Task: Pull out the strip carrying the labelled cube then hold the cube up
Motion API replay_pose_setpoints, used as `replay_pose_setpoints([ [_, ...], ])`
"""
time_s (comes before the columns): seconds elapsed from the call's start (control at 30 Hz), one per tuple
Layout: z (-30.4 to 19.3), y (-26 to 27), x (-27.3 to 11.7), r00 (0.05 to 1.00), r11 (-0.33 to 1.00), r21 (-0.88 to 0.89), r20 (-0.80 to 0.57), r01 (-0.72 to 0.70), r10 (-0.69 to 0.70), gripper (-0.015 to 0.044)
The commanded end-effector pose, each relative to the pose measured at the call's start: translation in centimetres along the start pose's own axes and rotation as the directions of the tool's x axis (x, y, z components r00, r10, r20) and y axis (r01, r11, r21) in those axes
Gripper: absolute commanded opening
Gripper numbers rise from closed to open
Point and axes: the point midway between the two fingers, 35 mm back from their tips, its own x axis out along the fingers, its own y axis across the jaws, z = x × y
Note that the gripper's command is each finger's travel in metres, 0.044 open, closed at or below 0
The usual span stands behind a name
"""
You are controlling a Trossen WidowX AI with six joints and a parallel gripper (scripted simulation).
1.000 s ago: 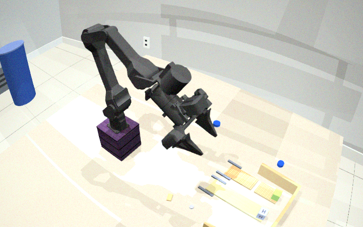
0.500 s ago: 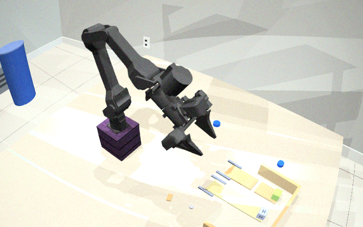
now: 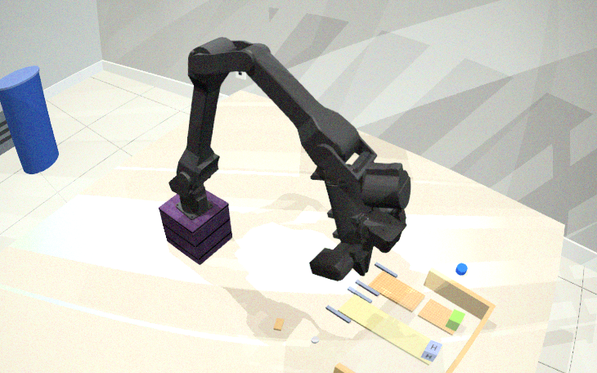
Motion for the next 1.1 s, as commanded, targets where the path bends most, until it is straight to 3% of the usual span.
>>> replay_pose_setpoints([
  [0.0,0.2,0.2,2.4,0.986,0.999,0.035,-0.166,0.033,-0.027,0.0000],
  [0.17,-0.2,0.3,4.6,0.950,0.996,0.056,-0.309,0.070,-0.050,0.0000],
  [1.07,-1.2,0.1,8.2,0.950,0.996,0.056,-0.309,0.070,-0.050,0.0000],
])
